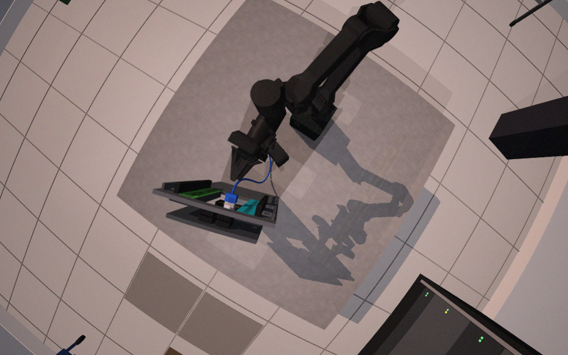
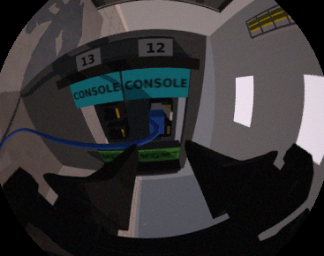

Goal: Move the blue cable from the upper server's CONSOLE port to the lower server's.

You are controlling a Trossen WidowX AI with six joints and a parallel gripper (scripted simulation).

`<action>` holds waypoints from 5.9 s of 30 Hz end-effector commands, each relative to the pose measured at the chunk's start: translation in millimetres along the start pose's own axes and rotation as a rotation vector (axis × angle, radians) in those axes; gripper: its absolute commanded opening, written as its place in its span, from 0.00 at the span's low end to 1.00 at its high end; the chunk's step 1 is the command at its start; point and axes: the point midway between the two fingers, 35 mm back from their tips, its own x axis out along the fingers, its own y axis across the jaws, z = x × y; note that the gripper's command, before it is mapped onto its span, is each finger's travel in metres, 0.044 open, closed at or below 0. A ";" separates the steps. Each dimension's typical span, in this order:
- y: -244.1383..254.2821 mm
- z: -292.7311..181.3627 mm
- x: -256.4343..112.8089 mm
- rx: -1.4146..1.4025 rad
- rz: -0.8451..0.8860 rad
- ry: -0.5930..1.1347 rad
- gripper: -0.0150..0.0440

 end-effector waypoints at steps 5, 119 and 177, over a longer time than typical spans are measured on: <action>-1.7 4.7 15.5 0.003 -0.007 0.004 0.66; -0.2 14.6 55.3 0.004 -0.010 0.004 0.25; 0.6 3.3 23.3 0.003 -0.008 0.004 0.25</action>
